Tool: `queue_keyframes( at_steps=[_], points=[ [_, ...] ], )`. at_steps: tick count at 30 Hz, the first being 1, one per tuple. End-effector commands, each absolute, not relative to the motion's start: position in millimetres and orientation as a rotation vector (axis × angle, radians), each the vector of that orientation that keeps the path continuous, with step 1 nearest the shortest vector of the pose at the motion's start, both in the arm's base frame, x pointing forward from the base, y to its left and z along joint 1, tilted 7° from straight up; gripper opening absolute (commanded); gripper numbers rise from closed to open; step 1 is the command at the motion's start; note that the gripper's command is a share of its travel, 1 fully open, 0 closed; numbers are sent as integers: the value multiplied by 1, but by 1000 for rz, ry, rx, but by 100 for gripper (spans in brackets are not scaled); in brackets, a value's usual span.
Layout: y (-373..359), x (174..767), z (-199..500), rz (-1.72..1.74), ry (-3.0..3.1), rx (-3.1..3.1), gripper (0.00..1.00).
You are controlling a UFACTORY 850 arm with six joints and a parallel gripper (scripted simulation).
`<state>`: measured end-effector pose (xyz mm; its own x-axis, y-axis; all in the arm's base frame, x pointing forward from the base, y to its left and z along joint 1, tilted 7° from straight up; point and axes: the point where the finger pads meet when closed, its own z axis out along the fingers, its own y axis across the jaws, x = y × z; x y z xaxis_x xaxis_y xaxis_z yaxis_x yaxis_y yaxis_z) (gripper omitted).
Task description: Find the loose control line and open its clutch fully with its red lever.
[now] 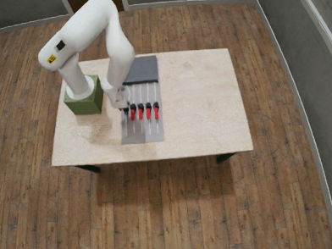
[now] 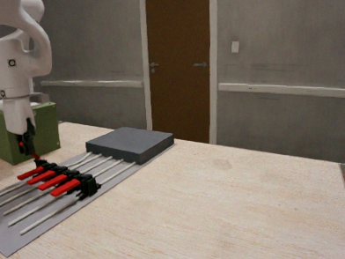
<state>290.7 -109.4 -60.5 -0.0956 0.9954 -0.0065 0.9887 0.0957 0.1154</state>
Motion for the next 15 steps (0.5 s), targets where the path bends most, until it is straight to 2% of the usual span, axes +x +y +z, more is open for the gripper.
queue_keyframes(
  at_steps=[1,15],
  points=[
    [-108,290,-59,124,2263,2055,0],
    [-90,288,-55,124,2263,2055,0]
  ],
)
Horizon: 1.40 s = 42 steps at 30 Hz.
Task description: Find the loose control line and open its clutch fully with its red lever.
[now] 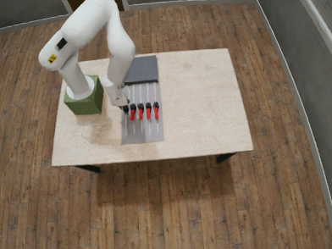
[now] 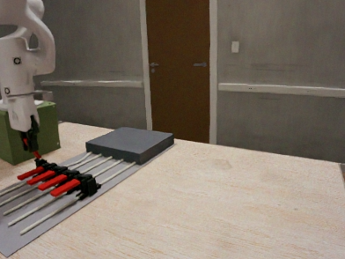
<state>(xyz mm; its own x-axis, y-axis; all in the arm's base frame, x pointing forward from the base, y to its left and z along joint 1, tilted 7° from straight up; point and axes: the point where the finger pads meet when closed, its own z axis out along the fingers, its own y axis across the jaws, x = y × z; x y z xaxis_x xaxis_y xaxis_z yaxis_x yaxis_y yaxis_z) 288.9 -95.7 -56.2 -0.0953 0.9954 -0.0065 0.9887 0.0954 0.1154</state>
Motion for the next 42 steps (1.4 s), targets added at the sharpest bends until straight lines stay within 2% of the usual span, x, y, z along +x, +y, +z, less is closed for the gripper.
queue_keyframes(
  at_steps=[1,42],
  points=[
    [-88,288,-55,124,2263,2055,0],
    [-48,285,-60,124,2263,2055,0]
  ],
)
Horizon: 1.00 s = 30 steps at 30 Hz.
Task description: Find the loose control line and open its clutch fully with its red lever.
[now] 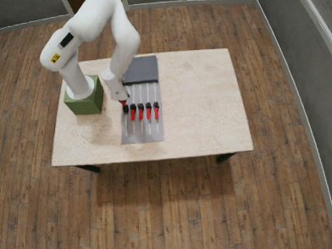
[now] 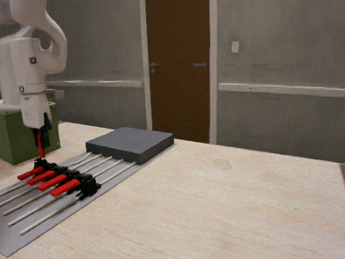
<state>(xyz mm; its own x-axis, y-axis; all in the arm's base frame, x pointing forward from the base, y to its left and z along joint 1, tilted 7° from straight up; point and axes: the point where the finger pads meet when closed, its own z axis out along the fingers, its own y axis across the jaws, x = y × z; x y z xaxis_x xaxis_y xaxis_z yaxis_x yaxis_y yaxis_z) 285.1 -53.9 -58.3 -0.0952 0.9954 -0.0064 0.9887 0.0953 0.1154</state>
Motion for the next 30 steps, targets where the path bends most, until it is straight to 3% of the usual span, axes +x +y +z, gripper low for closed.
queue_keyframes(
  at_steps=[1,30],
  points=[
    [-47,285,-61,124,2263,2055,0],
    [-23,284,-76,124,2263,2055,0]
  ],
)
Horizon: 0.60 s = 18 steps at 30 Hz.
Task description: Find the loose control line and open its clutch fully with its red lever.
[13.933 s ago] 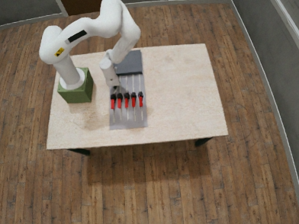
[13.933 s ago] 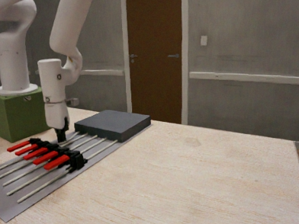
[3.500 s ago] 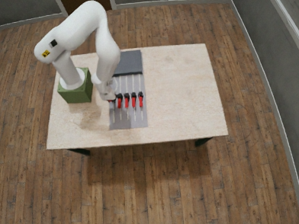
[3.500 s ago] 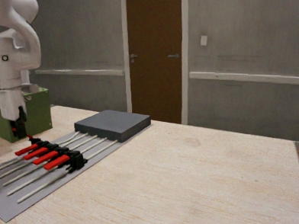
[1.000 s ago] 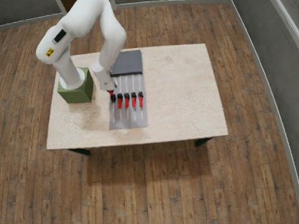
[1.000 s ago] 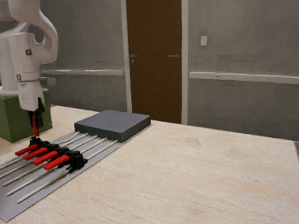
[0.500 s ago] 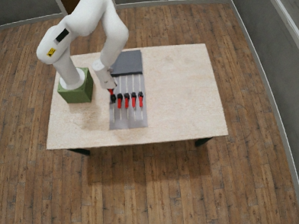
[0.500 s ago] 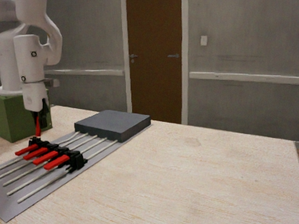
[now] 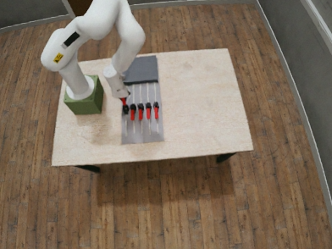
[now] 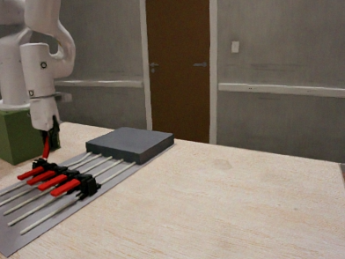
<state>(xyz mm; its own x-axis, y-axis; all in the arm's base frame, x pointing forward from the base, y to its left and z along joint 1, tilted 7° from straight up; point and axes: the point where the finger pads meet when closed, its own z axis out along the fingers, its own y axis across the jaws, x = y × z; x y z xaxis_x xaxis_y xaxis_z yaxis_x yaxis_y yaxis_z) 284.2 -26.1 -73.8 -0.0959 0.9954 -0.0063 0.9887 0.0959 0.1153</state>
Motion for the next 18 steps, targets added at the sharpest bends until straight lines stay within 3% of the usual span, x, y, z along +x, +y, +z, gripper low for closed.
queue_keyframes(
  at_steps=[1,18],
  points=[
    [-22,284,-78,124,2263,2055,0],
    [-12,285,-89,124,2263,2055,0]
  ],
)
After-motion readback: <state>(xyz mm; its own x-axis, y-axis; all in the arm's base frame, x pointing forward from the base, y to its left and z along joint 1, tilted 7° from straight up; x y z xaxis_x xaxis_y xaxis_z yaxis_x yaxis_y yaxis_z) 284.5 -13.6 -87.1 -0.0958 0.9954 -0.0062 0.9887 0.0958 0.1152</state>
